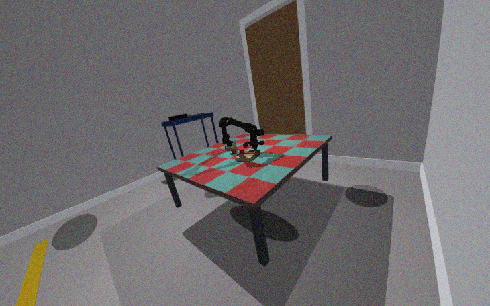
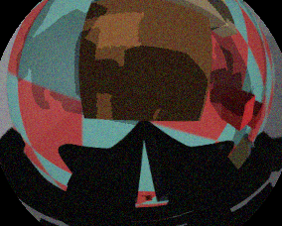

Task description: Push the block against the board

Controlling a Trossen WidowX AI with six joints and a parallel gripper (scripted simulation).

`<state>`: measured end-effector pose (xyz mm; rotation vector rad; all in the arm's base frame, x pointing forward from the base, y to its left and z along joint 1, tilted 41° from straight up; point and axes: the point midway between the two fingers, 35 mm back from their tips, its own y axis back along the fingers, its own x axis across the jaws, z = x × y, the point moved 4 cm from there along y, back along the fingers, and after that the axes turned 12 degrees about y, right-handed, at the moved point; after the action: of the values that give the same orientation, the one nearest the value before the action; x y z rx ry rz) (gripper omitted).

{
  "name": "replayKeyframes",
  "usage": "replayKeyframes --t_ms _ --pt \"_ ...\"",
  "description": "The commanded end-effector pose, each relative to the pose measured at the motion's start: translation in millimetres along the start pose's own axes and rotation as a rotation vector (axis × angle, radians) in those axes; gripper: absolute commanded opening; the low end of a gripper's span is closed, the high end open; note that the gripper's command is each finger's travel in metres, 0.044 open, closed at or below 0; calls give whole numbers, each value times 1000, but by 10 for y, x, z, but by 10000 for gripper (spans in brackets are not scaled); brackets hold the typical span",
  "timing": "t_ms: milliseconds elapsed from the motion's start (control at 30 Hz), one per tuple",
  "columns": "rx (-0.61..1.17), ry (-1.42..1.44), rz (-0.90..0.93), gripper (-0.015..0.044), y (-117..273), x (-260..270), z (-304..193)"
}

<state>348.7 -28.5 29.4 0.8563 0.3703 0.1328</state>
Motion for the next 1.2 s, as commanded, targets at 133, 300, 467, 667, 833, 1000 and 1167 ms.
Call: replayKeyframes --t_ms 133,300,467,667,833,1000,1167 --pt "-6 -4 10 0 33 -12 152" --pt "-6 -4 10 0 33 -27 232" --pt "-6 -4 10 0 33 -35 272" --pt "-5 -4 10 0 33 -15 194" --pt "-5 -4 10 0 33 5 114" --pt "-5 -4 10 0 33 22 34" --pt "-5 -4 10 0 32 37 -46"
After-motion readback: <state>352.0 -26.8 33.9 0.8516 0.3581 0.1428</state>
